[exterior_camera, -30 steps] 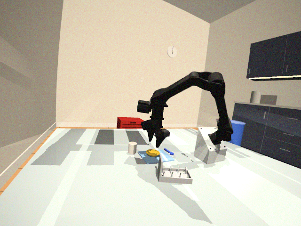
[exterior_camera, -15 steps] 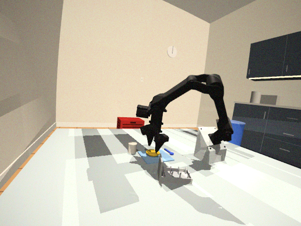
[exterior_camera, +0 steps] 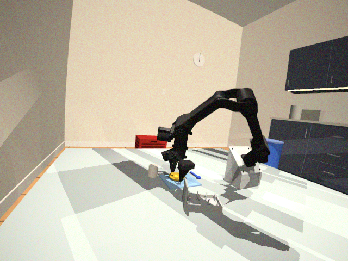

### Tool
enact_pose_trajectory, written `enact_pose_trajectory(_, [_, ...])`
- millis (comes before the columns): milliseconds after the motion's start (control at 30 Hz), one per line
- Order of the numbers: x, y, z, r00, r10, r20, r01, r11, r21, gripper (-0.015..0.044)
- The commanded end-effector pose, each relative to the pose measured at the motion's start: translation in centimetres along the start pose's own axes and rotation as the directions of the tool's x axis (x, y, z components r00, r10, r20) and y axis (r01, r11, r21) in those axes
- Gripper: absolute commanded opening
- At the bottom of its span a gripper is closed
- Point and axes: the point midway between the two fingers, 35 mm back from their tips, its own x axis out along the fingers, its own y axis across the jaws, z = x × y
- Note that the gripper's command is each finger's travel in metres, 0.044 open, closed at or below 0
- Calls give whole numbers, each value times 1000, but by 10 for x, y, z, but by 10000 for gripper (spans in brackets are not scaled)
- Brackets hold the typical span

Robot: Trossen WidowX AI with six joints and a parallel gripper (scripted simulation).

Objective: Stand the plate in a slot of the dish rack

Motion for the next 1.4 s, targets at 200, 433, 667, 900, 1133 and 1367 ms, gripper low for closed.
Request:
enact_pose_trajectory(200, [5,2,-2,1000,9,-5,-9,1000,7,399])
enact_pose_trajectory(433, [5,2,-2,1000,9,-5,-9,1000,7,353])
enact_pose_trajectory(667, [2,1,-1,1000,8,-5,-8,1000,7,247])
enact_pose_trajectory(900, [-37,-5,7,1000,-1,-4,1,1000,10,63])
enact_pose_trajectory(1133, [-75,-8,11,1000,-4,-4,4,1000,10,0])
enact_pose_trajectory(1367, [-110,-9,13,1000,-4,-5,4,1000,10,0])
